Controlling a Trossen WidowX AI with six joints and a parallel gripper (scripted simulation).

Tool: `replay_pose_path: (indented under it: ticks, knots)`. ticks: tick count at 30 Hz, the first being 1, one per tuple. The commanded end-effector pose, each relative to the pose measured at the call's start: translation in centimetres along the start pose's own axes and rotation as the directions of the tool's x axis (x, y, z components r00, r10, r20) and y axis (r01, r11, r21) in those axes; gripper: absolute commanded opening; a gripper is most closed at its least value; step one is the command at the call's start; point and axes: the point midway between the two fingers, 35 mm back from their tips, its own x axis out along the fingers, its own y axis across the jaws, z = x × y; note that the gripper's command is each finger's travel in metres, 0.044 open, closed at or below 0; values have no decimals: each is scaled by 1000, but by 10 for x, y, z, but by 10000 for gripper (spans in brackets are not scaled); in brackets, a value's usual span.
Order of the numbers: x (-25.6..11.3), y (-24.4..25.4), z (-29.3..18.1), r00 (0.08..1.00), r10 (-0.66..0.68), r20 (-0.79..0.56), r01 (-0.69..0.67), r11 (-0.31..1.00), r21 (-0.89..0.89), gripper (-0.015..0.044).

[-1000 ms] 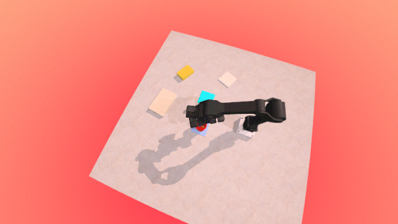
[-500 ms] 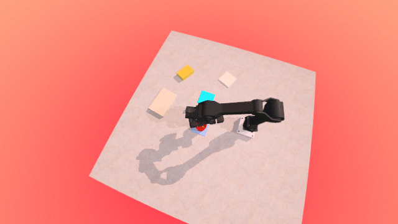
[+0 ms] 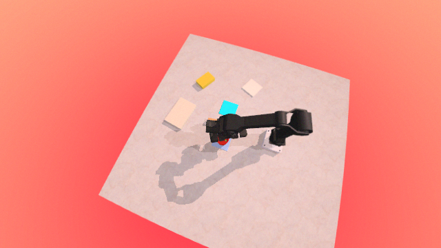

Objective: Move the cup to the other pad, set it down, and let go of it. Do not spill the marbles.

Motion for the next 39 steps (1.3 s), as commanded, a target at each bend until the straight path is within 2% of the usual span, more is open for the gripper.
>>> replay_pose_path:
  ticks: [1, 23, 26, 36, 39]
  knots:
    - [9, -2, -1, 1000, -11, -8, 11, 1000, 7, 148]
    - [32, -5, -2, 1000, -11, -8, 11, 1000, 7, 148]
    - [30, -4, -1, 1000, -7, -2, 7, 1000, 0, 69]
    - [30, -4, -1, 1000, -7, -2, 7, 1000, 0, 2]
    - [30, -4, -1, 1000, -7, -3, 7, 1000, 1, 0]
